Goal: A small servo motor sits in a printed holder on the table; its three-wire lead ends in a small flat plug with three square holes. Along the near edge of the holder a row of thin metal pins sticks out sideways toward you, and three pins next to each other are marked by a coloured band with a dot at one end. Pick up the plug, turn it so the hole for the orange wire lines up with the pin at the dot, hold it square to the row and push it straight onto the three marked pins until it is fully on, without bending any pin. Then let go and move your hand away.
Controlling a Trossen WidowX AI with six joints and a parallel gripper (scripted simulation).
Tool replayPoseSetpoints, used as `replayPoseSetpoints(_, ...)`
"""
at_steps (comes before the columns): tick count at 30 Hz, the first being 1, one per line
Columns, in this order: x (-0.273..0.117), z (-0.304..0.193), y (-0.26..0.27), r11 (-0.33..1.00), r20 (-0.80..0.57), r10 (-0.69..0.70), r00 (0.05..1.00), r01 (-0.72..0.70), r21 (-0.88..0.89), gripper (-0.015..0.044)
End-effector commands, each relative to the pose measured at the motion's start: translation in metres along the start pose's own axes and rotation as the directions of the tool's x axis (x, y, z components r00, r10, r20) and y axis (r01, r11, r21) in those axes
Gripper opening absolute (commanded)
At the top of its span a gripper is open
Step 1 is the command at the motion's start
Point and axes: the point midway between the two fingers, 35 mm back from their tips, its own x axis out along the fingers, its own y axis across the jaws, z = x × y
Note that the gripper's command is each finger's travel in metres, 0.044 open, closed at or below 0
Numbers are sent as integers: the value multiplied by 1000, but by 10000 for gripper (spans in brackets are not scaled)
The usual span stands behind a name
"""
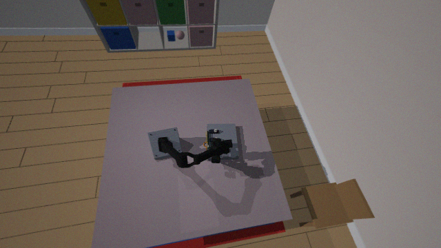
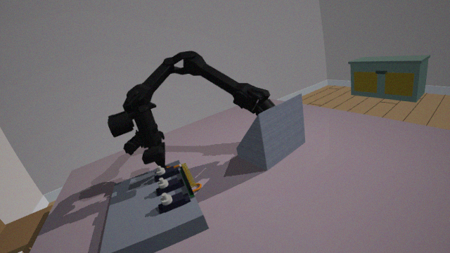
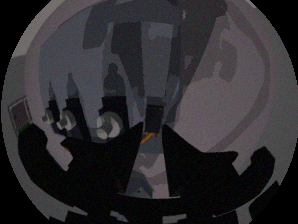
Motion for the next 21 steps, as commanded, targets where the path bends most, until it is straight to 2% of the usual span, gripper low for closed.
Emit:
replayPoseSetpoints(1, 5, 0, 0, 1000, 1, -3, 1000, 3, -7, 115)
replayPoseSetpoints(2, 5, 0, 0, 1000, 1, -3, 1000, 3, -7, 115)
replayPoseSetpoints(5, 5, 0, 0, 1000, 1, -3, 1000, 3, -7, 36)
replayPoseSetpoints(10, 5, 0, 0, 1000, 1, -3, 1000, 3, -7, 3)
replayPoseSetpoints(15, -10, 0, 1, 1000, 0, -1, 1000, 1, -7, 0)
replayPoseSetpoints(21, -49, 0, 1, 1000, -1, 0, 1000, 0, -7, 0)
